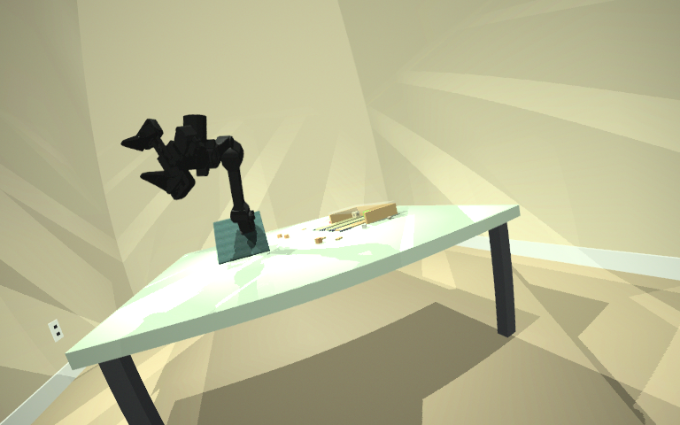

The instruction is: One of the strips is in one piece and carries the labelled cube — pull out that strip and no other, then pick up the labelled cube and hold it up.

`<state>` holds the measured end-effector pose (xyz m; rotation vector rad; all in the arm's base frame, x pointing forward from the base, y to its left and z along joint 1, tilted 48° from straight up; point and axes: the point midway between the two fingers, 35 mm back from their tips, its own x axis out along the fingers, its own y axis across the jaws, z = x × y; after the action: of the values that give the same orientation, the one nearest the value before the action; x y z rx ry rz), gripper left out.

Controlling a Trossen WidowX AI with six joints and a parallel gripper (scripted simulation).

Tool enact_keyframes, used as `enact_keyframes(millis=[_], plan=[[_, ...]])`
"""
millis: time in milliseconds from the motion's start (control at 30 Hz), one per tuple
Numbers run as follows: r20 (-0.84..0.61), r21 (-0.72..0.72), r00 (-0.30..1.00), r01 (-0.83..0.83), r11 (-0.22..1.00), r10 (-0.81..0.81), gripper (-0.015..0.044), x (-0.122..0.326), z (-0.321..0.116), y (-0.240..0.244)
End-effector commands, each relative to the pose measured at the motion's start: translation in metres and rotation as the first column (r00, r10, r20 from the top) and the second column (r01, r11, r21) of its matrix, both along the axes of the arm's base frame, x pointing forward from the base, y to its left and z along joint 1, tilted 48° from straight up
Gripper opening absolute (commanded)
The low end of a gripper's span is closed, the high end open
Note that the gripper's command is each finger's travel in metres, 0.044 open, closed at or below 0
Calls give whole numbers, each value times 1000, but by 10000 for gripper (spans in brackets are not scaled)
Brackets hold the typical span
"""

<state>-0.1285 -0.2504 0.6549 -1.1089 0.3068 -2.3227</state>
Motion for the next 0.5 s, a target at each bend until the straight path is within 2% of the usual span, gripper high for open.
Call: enact_keyframes(millis=[0, 200, 467], plan=[[3, 2, 1000, -8, 1000, 8, 400, 1, -1, -2], [104, 74, 966, -244, 967, 236, 400, 45, -46, -55], [235, 185, 858, -501, 845, 457, 400, 139, -115, -116]])
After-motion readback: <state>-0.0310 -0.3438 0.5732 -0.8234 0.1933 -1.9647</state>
